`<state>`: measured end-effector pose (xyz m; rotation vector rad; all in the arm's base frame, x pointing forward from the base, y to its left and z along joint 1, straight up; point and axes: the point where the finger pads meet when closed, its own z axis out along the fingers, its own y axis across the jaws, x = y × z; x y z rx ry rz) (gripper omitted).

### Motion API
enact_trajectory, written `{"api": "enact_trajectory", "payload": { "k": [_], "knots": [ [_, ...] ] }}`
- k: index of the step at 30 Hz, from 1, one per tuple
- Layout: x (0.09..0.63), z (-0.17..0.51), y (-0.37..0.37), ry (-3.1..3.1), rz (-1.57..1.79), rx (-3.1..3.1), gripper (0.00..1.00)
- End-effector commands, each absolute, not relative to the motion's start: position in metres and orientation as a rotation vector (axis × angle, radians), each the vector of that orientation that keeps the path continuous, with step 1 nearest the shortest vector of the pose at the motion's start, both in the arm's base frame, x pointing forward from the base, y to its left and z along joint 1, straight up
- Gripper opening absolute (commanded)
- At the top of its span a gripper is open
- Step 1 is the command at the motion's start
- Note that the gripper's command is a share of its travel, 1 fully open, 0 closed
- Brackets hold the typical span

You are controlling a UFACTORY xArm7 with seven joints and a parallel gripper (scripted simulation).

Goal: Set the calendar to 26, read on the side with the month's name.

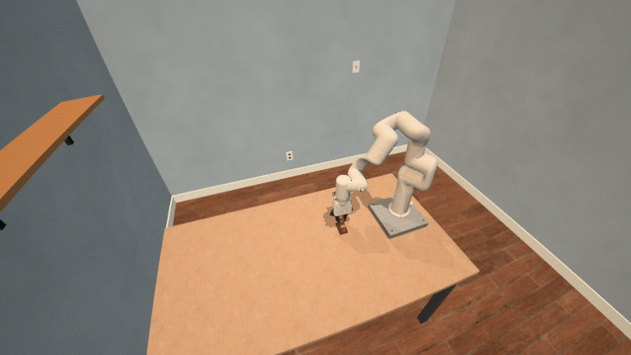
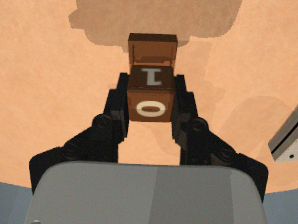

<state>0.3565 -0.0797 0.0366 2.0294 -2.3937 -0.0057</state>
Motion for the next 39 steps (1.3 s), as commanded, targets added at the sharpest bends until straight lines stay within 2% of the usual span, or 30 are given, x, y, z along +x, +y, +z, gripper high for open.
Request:
{"api": "enact_trajectory", "payload": {
  "k": [1,39],
  "knots": [
    [0.3579,0.0376,-0.0799,-2.396,-0.002,2.031,0.29],
    [0.3579,0.0281,-0.0799,-2.396,-0.002,2.031,0.29]
  ]
}}
